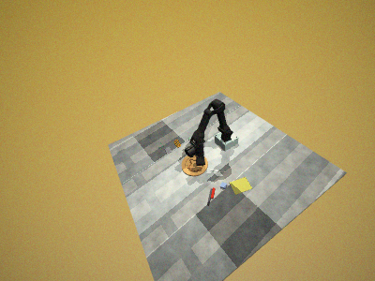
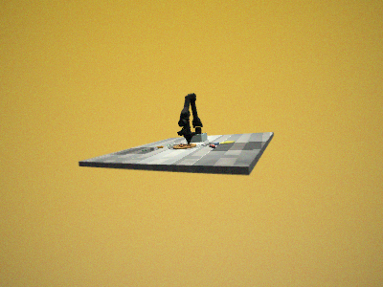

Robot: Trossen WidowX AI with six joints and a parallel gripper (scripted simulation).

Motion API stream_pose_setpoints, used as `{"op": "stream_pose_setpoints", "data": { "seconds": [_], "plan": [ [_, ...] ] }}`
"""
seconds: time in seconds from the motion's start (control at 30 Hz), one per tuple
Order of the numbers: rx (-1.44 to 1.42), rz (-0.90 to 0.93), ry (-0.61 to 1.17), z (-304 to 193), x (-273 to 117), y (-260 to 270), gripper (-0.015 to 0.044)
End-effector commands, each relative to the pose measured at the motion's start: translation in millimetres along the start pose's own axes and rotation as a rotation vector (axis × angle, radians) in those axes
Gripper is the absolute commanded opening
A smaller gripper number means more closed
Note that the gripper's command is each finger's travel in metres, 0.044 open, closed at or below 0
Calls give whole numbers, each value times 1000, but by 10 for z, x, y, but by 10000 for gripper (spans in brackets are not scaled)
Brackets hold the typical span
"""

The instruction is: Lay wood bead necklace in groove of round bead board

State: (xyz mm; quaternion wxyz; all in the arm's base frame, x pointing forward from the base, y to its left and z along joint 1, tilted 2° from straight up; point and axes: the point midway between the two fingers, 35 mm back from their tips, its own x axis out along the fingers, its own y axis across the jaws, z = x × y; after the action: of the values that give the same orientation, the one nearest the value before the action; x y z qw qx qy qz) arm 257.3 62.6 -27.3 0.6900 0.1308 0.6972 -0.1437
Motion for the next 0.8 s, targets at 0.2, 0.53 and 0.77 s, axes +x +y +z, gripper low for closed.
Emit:
{"op": "stream_pose_setpoints", "data": {
  "seconds": [0.2, 0.53, 0.77],
  "plan": [
    [-4, -1, -2, -51, -38, -102, 0],
    [-4, -2, -2, -62, -35, -121, 0],
    [-4, -2, -2, -62, 41, -122, 0]
  ]
}}
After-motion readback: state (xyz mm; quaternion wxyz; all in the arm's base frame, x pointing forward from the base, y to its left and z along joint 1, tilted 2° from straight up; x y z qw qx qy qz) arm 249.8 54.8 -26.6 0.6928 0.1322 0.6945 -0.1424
